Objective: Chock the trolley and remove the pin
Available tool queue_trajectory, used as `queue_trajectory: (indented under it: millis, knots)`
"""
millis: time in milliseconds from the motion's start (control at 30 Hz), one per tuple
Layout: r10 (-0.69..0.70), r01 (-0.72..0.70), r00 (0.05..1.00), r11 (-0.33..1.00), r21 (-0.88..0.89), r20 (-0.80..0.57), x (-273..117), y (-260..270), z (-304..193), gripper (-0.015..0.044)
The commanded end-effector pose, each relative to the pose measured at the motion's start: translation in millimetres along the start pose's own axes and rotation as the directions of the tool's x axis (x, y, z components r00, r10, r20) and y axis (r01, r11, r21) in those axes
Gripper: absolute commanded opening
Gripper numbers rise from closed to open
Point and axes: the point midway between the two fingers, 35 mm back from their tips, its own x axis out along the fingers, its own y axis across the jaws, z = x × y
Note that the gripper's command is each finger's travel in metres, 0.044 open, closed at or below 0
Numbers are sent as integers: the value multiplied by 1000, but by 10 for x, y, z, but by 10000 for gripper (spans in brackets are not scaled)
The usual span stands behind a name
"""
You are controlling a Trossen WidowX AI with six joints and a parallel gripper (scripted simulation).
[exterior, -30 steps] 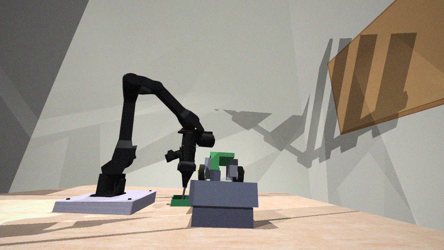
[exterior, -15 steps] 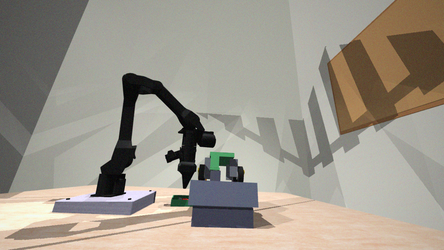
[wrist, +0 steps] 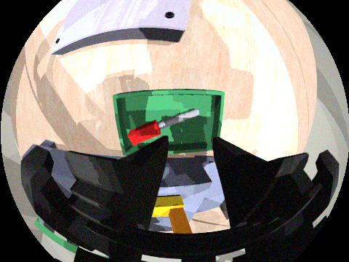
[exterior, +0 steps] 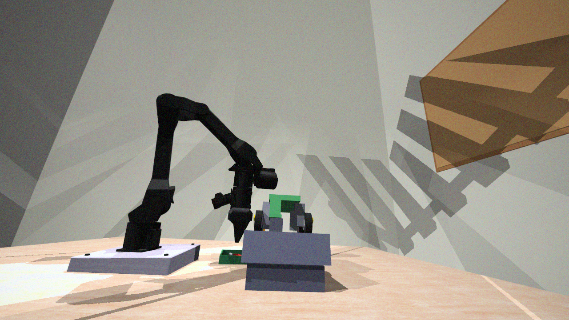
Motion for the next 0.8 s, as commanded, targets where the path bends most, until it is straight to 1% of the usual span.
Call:
queue_trajectory:
  millis: [0,767]
  knots:
    - [-3,3,1000,1000,-3,4,19,26,9,190]
    - [-2,2,1000,1000,-3,4,54,133,-2,190]
